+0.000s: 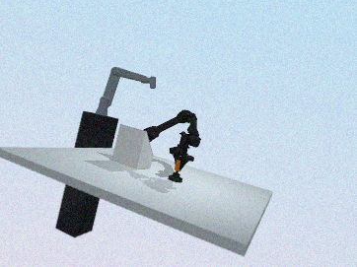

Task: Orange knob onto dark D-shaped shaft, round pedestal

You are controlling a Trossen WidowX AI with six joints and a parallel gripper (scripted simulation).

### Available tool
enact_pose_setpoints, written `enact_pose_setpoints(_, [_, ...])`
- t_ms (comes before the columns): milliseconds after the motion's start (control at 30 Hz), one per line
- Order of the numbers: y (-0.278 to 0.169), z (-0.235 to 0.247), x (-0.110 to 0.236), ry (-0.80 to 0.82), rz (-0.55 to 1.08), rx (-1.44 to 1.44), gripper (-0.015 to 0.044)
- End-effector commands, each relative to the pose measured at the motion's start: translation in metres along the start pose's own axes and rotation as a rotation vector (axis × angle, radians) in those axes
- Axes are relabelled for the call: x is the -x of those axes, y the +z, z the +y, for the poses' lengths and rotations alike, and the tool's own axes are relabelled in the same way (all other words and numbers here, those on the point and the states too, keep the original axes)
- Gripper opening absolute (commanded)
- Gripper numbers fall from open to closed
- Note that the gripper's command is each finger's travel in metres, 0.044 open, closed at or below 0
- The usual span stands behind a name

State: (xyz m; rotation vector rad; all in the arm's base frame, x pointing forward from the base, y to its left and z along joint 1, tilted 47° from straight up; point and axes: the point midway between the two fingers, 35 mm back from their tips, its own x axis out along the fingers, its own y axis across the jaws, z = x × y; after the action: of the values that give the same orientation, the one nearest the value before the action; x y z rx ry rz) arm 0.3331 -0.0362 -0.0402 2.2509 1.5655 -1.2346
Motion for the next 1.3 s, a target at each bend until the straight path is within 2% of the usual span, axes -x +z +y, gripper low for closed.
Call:
enact_pose_setpoints(0, [0.0007,0.0015,0.0019,0.006,0.002,-0.007,0.0])
enact_pose_setpoints(1267, [0.0022,-0.0014,0.0033,0.006,0.002,-0.007,0.0])
